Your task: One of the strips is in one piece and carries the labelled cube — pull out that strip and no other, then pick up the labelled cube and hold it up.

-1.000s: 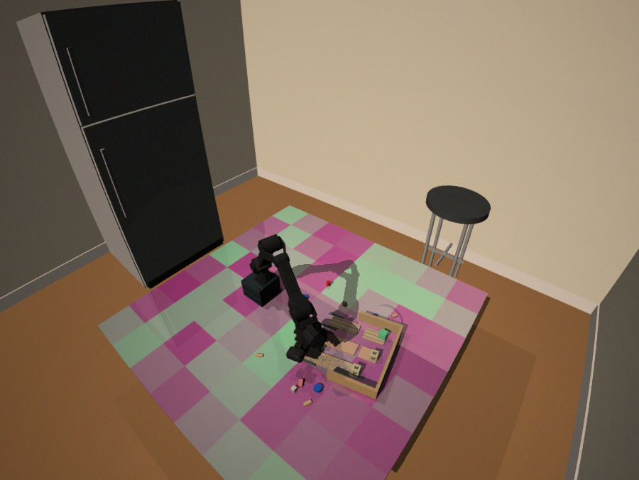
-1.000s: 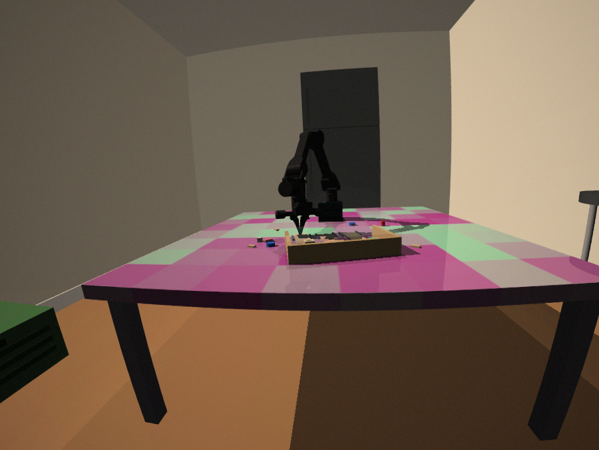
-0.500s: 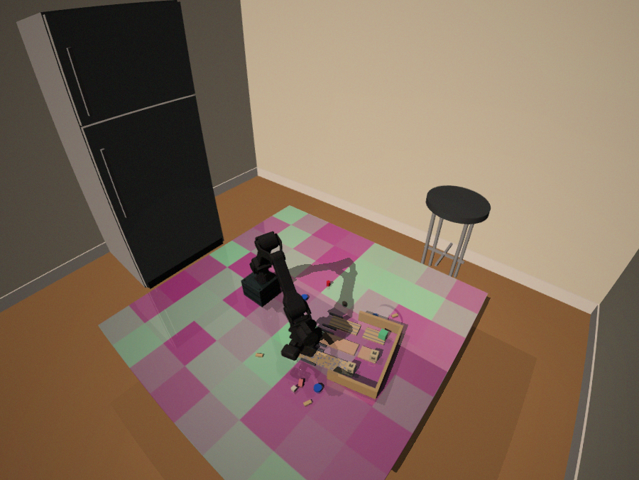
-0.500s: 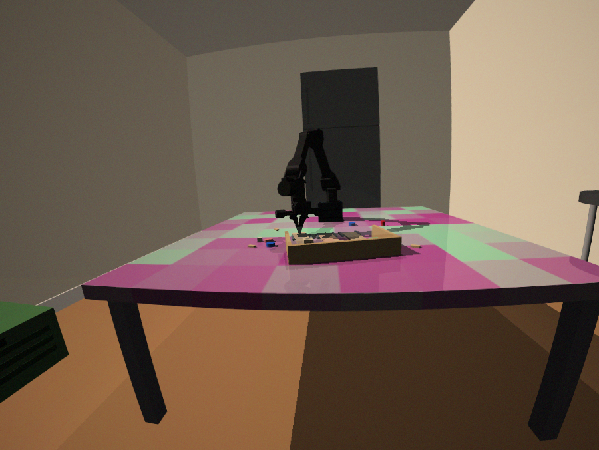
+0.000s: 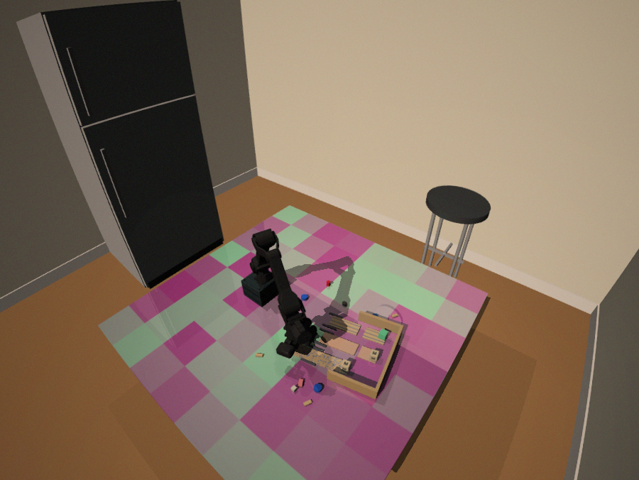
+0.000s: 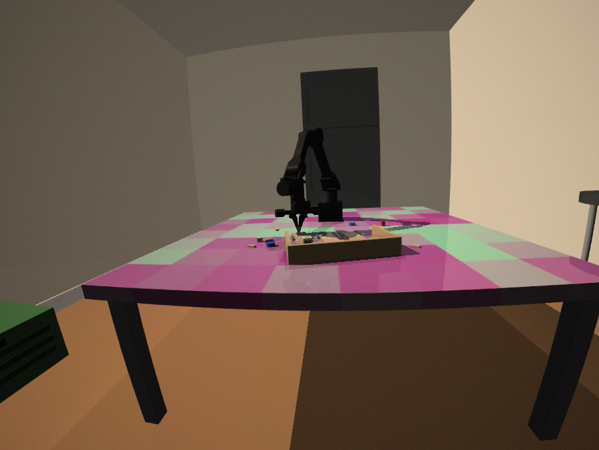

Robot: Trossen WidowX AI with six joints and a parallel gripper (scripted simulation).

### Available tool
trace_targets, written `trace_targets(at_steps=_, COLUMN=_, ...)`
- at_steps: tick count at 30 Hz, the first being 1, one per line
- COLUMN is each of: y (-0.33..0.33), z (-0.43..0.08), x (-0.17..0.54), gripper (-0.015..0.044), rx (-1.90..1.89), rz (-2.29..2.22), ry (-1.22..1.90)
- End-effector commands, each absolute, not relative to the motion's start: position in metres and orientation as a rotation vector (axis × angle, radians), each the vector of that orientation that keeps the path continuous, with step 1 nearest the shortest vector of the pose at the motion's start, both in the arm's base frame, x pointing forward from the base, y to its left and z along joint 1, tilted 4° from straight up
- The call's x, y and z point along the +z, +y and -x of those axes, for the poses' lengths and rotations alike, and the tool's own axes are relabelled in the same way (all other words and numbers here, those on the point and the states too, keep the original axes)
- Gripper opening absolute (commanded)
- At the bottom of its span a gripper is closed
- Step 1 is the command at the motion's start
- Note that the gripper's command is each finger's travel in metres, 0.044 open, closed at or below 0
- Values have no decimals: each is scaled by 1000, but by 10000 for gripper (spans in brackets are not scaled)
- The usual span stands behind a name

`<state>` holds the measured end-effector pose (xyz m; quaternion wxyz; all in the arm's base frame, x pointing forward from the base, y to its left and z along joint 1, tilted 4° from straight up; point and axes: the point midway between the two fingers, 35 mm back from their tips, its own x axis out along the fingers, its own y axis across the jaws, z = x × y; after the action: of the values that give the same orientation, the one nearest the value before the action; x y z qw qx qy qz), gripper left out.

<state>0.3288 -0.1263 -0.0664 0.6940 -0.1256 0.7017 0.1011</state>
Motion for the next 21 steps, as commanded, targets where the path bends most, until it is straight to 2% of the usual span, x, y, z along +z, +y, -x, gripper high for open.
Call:
trace_targets(at_steps=1, y=-129, z=-313, x=-72, gripper=0, rx=228, rz=274, ry=1598)
trace_targets(at_steps=21, y=-137, z=-284, x=-71, gripper=0, rx=228, rz=275, ry=1600)
